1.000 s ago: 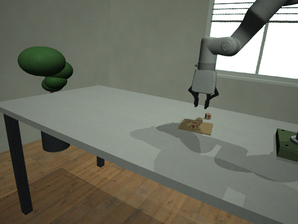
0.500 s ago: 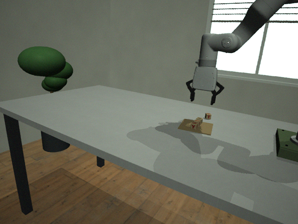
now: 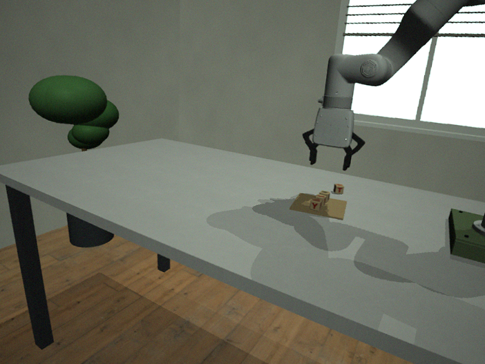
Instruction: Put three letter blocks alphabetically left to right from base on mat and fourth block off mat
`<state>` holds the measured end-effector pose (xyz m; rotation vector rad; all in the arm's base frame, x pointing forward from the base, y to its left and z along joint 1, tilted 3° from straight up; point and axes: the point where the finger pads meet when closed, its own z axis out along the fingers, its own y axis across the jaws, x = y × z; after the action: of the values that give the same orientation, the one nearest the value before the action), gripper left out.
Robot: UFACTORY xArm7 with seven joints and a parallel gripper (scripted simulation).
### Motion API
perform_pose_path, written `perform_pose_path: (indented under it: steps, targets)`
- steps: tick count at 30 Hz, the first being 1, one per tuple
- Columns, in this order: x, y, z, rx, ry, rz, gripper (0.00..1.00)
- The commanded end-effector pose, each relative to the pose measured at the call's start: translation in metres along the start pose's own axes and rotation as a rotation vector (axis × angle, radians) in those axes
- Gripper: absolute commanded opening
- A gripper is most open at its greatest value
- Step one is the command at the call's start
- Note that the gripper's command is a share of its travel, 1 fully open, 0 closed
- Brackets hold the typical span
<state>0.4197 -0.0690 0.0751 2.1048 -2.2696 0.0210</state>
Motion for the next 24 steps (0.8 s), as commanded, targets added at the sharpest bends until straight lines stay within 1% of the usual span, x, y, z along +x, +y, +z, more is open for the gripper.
perform_pose_path:
  steps: [1, 4, 7, 11, 18, 20, 24]
  targets:
    - [0.000, -0.002, -0.003, 0.004, 0.000, 0.000, 1.00]
    - [0.000, -0.002, -0.004, 0.004, 0.000, 0.000, 1.00]
    - [0.000, -0.002, -0.012, 0.004, 0.000, 0.000, 1.00]
    - [0.000, -0.001, -0.028, 0.004, 0.000, 0.000, 1.00]
    - [0.000, -0.001, -0.063, 0.004, 0.000, 0.000, 1.00]
    - [0.000, -0.001, -0.063, 0.004, 0.000, 0.000, 1.00]
    - [0.000, -0.001, -0.078, 0.004, 0.000, 0.000, 1.00]
